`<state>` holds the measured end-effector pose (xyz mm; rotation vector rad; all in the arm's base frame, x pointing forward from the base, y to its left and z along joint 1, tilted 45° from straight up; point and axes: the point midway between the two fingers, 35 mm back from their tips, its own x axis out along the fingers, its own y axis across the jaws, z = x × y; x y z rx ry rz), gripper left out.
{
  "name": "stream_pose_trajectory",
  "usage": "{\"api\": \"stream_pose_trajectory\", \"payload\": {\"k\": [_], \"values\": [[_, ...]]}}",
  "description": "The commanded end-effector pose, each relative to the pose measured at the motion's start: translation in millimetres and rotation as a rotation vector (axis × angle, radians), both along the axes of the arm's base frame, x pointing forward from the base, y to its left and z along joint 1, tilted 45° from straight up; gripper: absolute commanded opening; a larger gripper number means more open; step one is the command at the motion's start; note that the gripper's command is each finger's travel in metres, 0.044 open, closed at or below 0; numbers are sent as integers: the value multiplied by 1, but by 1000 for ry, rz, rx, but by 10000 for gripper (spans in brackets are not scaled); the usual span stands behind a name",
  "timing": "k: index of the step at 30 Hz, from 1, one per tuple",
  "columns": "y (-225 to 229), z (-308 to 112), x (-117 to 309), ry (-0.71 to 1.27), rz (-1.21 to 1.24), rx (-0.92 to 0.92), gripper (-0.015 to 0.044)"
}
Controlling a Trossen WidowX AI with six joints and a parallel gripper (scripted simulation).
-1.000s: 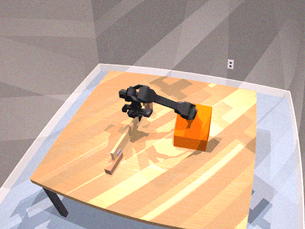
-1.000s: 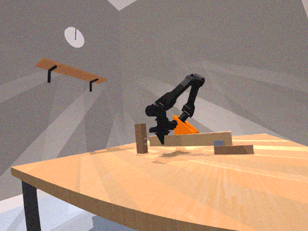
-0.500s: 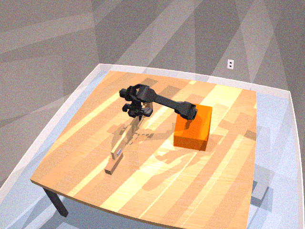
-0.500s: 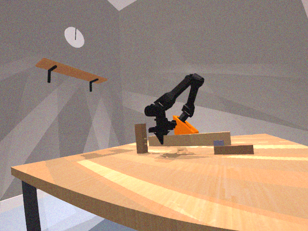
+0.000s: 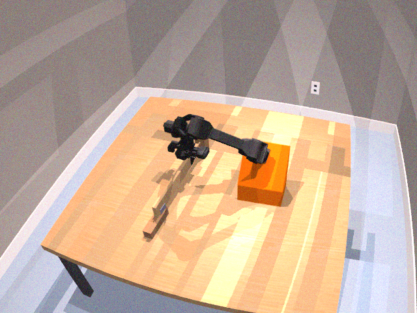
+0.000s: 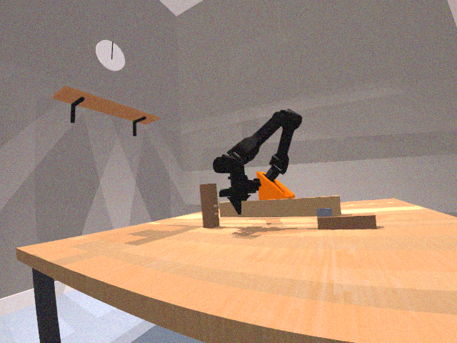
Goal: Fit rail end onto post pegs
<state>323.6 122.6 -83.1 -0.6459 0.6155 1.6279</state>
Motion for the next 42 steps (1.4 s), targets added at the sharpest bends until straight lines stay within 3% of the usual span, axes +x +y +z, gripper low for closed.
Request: {"api": "stream_pose_trajectory", "payload": {"k": [1,42], "values": [[-3,0,2,-6,-4,1,0],[-13,-9,3,-6,-4,1,0]]}}
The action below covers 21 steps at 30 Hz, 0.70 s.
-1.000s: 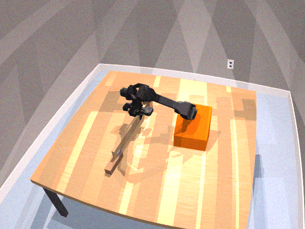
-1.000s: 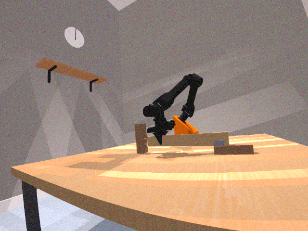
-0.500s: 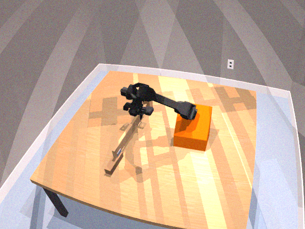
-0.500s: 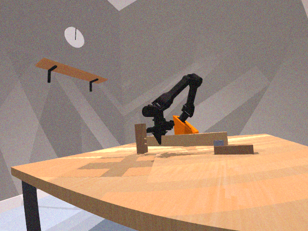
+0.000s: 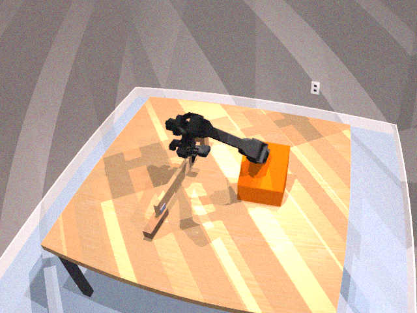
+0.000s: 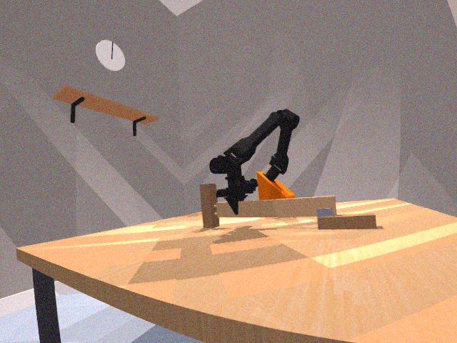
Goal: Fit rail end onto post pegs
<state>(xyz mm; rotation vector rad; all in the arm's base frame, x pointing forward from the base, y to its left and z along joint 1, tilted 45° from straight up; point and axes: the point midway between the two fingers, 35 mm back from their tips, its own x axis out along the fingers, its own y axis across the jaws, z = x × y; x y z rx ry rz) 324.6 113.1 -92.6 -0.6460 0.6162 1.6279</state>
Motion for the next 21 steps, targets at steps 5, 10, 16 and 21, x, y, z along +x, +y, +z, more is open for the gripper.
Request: {"api": "stream_pose_trajectory", "payload": {"k": [5,10,16,21], "values": [[-4,-1,2,-6,-4,1,0],[-5,-2,2,-6,-4,1,0],[-7,-3,2,-6,-4,1,0],[-8,-5,3,-6,-4,1,0]]}}
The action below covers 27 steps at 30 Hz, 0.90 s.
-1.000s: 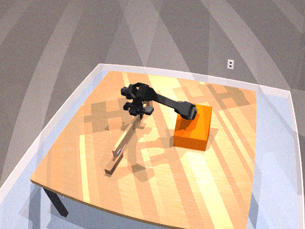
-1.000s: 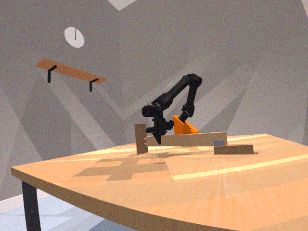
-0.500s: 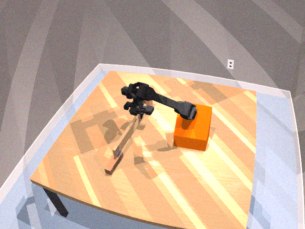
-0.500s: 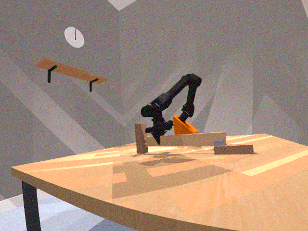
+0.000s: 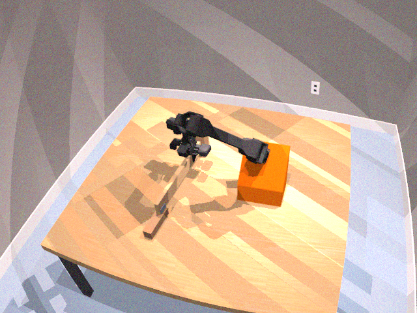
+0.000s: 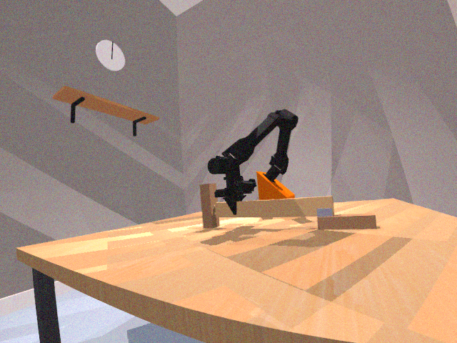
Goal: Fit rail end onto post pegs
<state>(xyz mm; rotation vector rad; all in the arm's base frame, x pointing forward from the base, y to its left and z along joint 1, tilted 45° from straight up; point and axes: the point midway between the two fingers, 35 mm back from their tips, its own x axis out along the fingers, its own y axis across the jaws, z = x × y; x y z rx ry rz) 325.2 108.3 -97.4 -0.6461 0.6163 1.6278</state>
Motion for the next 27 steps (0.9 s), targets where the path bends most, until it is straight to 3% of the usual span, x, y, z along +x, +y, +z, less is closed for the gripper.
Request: {"api": "stream_pose_trajectory", "payload": {"k": [1,27], "values": [[-3,0,2,-6,-4,1,0],[-9,-6,3,-7,-4,1,0]]}}
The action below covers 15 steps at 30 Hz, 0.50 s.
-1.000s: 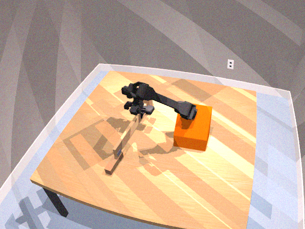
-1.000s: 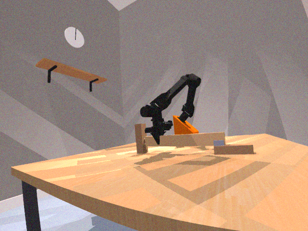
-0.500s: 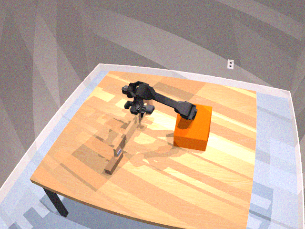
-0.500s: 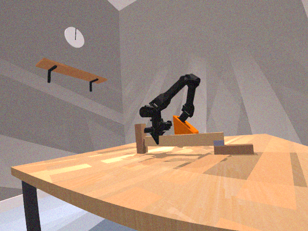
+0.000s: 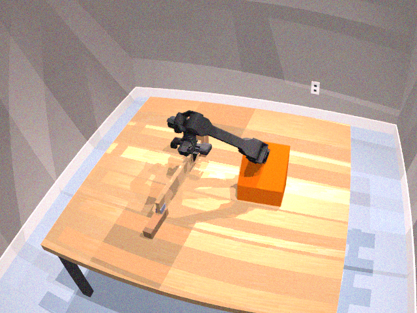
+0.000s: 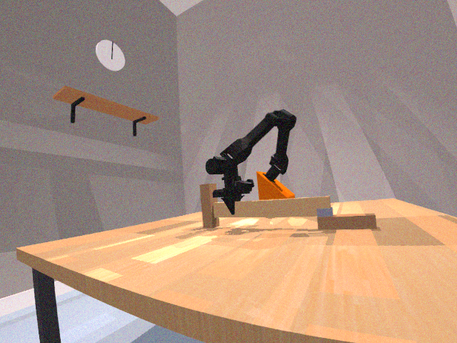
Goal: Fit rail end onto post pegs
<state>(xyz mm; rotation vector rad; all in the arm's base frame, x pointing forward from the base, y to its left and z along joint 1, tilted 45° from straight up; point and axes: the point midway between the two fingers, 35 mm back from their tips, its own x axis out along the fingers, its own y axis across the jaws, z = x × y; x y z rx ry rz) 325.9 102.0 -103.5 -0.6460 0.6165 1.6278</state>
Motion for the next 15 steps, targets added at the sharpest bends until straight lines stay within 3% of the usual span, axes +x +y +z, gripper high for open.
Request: {"api": "stream_pose_trajectory", "payload": {"k": [1,2,15], "values": [[-3,0,2,-7,-4,1,0],[-4,0,2,-7,-4,1,0],[0,0,0,0,0,0,341]]}}
